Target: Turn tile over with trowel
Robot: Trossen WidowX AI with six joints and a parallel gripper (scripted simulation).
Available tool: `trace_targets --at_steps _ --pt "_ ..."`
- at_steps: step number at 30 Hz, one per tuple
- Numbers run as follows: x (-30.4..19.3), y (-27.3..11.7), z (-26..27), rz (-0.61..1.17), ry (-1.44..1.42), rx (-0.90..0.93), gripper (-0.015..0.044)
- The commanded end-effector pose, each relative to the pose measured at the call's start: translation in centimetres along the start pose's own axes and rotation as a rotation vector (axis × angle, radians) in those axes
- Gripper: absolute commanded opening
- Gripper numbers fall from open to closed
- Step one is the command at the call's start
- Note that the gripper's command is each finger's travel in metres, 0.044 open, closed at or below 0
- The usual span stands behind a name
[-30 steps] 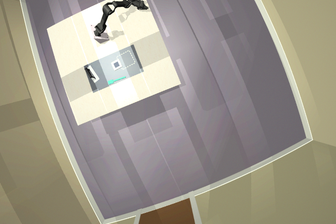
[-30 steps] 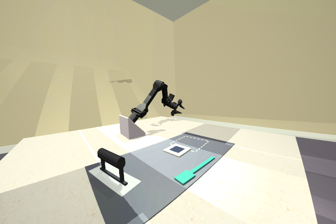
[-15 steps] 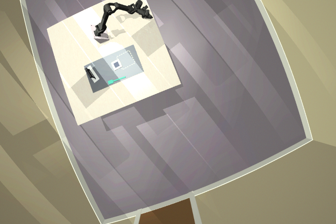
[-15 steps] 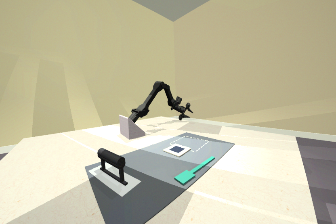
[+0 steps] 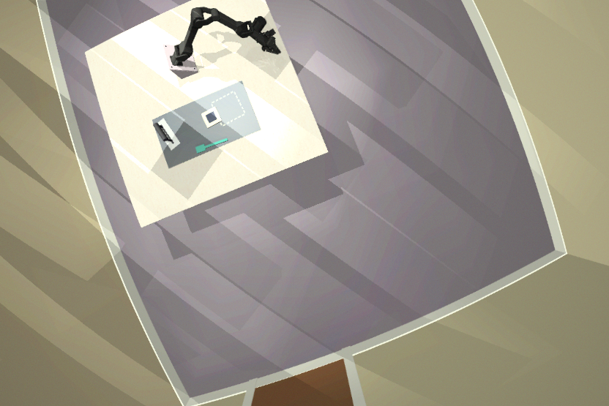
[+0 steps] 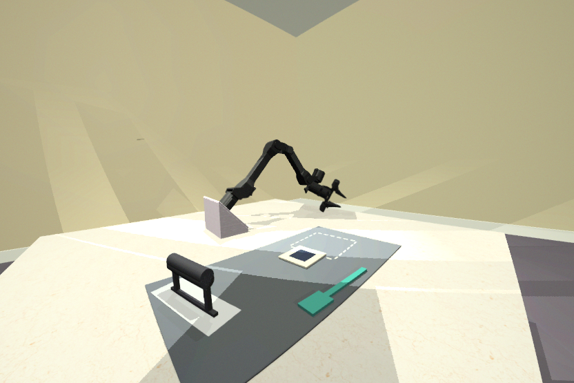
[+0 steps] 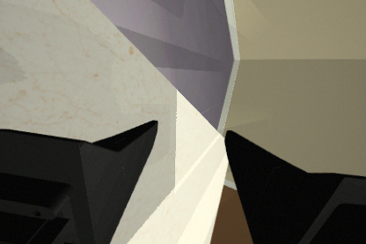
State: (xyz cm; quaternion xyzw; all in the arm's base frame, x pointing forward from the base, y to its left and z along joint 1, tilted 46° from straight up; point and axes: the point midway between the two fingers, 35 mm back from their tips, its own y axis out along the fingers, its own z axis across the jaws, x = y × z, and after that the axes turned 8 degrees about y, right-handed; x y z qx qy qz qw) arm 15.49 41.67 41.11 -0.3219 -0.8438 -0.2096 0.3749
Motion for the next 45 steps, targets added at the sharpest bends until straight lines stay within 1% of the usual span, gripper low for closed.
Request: trace_targets --at_steps 1,7,12,16,21,34,45 --pt "-2.2 1.7 -1.4 0.045 -0.019 -0.028 0.027" --pt "-4.6 3.6 -3.4 0.094 -0.039 -0.059 0.027" --pt "-7.7 5.4 -5.1 0.157 -0.054 -0.077 0.027" --pt "-10.4 6.1 -6.6 0.192 -0.034 -0.088 0.027" --pt "-14.7 7.3 -8.1 0.267 -0.037 -0.08 0.027" --pt "-26.4 9.0 -12.5 0.505 -0.045 -0.058 0.027" --pt "-38.4 8.2 -15.9 0.769 -0.033 0.041 0.027"
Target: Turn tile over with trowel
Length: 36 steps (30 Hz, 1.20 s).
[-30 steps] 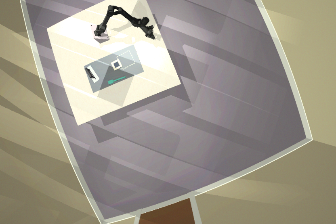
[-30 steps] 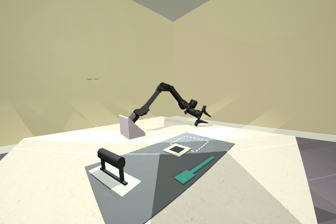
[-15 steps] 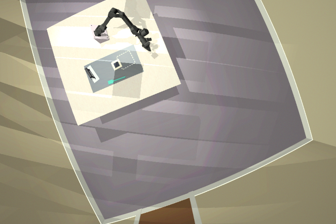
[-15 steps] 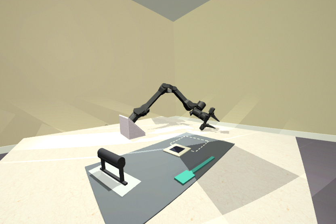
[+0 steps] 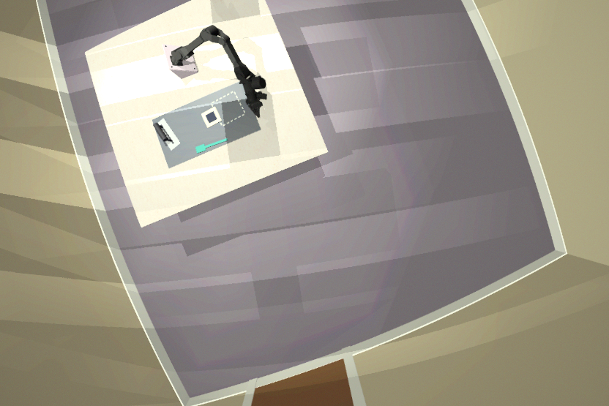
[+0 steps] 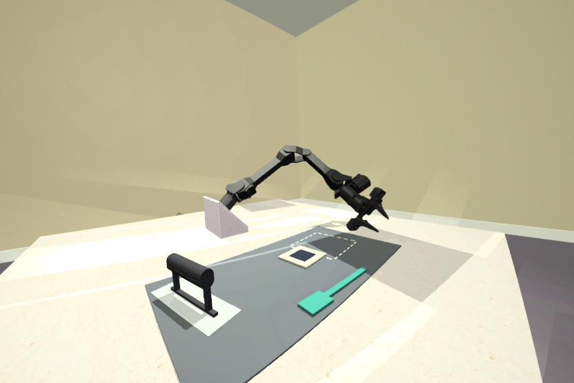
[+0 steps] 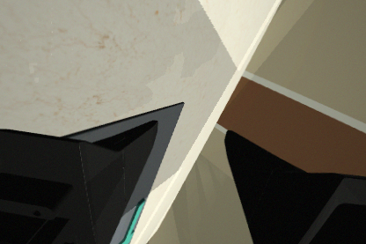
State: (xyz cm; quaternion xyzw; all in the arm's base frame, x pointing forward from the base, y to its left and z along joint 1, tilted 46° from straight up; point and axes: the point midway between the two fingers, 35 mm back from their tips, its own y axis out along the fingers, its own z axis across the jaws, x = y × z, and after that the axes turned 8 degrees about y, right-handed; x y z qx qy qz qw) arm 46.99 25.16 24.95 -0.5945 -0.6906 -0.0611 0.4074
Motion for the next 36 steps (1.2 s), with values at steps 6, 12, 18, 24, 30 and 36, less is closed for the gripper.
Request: trace_targets --at_steps 6,12,18,24,30,36 --pt "-9.2 4.9 -1.5 0.204 0.004 0.124 0.027" --pt "-14.0 5.9 -2.1 0.289 0.063 0.181 0.027" --pt "-19.1 6.6 -2.6 0.376 0.124 0.246 0.027" --pt "-26.2 7.2 -2.9 0.492 0.204 0.341 0.027" --pt "-33.4 6.7 -2.9 0.591 0.313 0.44 0.027" --pt "-40.3 5.2 -2.5 0.663 0.445 0.534 0.027"
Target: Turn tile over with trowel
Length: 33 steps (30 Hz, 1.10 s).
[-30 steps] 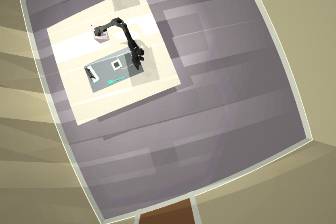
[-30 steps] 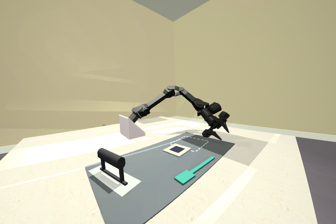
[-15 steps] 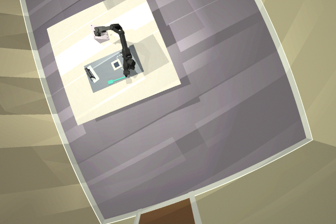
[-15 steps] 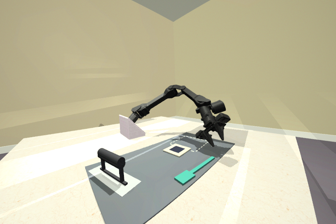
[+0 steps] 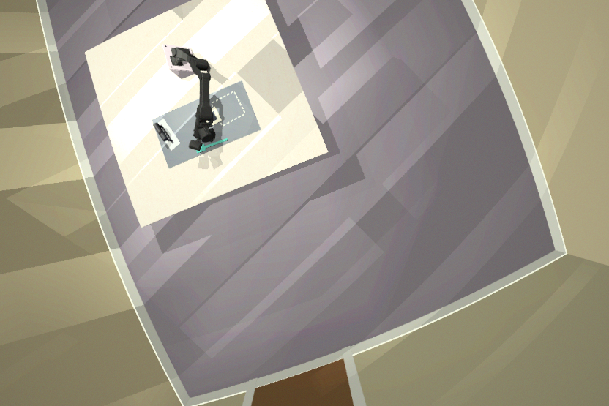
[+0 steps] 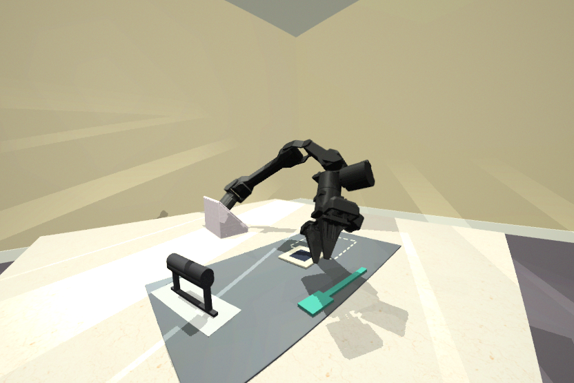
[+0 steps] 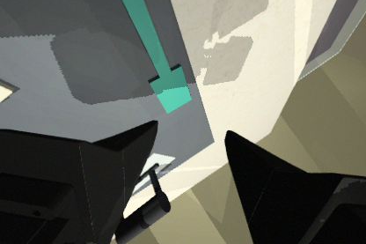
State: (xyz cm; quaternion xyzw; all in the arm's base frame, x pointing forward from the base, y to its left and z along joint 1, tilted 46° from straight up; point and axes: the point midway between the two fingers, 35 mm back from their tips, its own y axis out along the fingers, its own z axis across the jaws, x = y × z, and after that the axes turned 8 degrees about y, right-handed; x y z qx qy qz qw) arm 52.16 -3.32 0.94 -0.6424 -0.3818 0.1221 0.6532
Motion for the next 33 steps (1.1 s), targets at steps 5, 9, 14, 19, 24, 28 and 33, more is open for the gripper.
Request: trace_targets --at_steps 5,9,14,19,24,28,33 --pt "-7.8 2.7 -2.3 0.057 0.147 0.172 0.027" --pt "-11.5 3.6 -2.9 0.065 0.226 0.262 0.027" --pt "-16.1 4.5 -3.3 0.058 0.333 0.372 0.027" --pt "-20.4 5.0 -3.2 0.03 0.448 0.477 0.027" --pt "-24.3 5.3 -2.8 -0.011 0.566 0.571 0.027" --pt "-26.8 5.4 -2.4 -0.052 0.646 0.631 0.027" --pt "-27.1 5.4 -2.3 -0.059 0.658 0.64 0.027"
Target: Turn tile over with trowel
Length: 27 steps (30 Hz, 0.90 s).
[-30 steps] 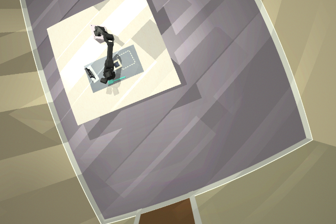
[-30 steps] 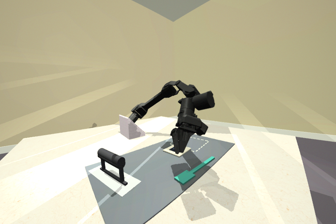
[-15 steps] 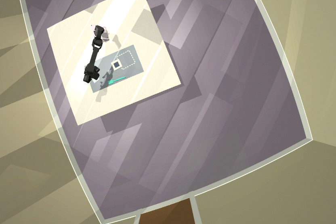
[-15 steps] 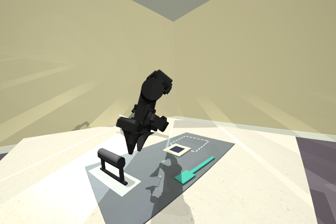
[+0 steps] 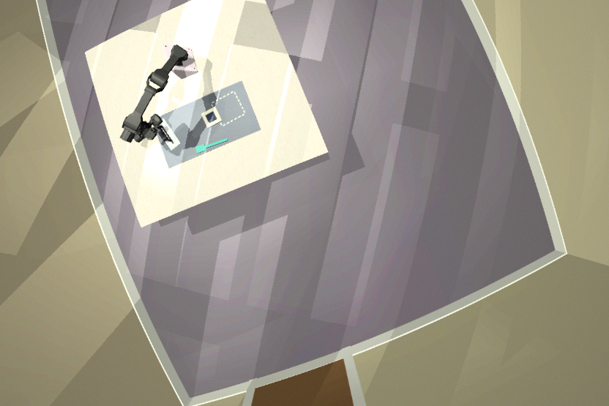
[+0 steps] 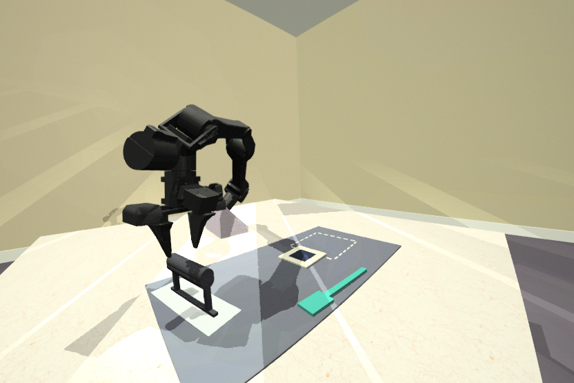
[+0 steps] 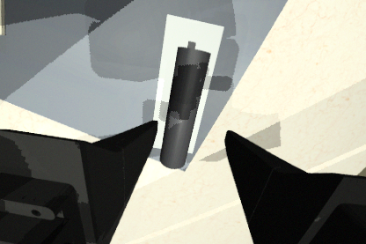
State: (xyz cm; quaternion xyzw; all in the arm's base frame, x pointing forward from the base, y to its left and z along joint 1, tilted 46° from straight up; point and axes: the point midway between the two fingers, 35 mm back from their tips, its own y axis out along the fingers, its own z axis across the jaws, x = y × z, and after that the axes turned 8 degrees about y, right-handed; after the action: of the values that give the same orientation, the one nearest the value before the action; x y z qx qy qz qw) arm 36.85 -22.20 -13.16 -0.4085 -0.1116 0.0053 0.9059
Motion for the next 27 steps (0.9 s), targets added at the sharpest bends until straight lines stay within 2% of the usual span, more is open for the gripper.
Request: trace_targets --at_steps 1,27 --pt "0.2 0.3 0.2 -0.005 -0.005 0.015 0.027" --pt "0.3 4.4 0.3 0.019 0.057 0.05 0.027"
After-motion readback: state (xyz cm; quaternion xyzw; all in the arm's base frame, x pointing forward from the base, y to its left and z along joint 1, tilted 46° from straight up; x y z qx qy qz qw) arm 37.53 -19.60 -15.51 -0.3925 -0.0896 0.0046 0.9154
